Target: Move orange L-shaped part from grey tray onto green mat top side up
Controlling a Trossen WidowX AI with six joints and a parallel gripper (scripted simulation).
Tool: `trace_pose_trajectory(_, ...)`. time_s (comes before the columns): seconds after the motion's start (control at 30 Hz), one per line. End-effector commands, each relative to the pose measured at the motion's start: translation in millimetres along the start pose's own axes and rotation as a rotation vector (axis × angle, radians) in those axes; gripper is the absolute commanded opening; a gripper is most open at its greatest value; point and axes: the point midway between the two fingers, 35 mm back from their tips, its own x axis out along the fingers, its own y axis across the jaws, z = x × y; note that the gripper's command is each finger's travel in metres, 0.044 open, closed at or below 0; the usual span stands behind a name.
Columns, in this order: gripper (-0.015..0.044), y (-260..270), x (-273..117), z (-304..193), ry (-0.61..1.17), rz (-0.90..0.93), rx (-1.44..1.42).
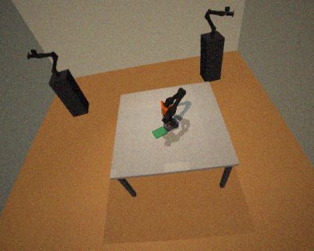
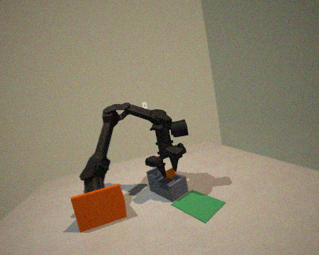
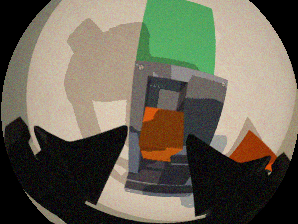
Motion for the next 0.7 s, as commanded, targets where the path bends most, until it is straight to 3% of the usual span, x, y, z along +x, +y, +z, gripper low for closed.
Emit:
trace_pose_trajectory(0.0, 0.028, -1.8, 4.0, -1.3, 0.008, 0.0, 0.009)
trace_pose_trajectory(0.17, 0.0149, 0.0, 0.6, -0.1, 0.0, 0.0, 0.0)
trace_pose_trajectory(0.5, 0.0082, 0.0, 0.6, -0.1, 0.0, 0.0, 0.0)
trace_pose_trajectory(0.6, 0.0003, 0.0, 0.6, -0.1, 0.0, 0.0, 0.0)
trace_pose_trajectory(0.67, 0.0, 0.0, 0.6, -0.1, 0.0, 0.0, 0.0)
